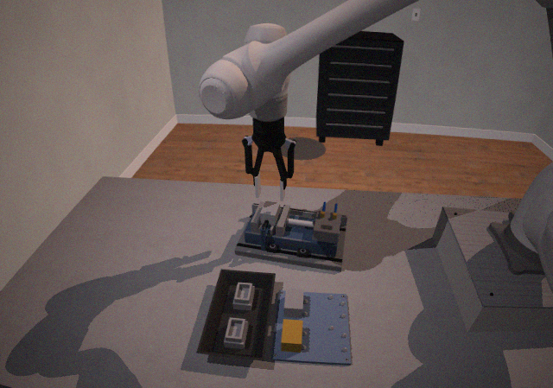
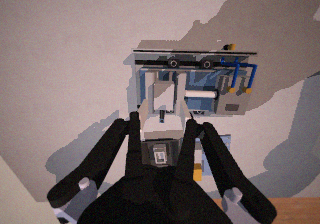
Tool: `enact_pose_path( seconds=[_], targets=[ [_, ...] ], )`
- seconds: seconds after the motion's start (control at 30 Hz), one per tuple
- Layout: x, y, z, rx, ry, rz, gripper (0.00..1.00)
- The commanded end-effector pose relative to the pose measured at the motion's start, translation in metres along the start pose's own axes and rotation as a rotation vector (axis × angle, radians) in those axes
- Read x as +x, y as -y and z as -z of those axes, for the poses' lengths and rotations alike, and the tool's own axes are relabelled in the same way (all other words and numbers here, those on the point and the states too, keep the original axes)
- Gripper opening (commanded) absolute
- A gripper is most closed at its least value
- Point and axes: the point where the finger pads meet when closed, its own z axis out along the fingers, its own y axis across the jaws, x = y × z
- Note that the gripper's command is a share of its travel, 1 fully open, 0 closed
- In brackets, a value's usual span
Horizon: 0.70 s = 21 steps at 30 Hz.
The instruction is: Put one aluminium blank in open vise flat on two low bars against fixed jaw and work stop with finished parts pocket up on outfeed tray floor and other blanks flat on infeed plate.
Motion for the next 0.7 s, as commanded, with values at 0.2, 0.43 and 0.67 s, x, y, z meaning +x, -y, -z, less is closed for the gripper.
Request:
enact_pose_path(
  seconds=[0.2, 0.43, 0.67],
  targets=[
    [0.001, 0.005, 0.024, 0.012, -0.002, -0.002, 0.4],
    [0.001, 0.004, 0.028, 0.012, -0.002, -0.002, 0.4],
    [0.001, 0.004, 0.028, 0.012, -0.002, -0.002, 0.0]
  ],
)
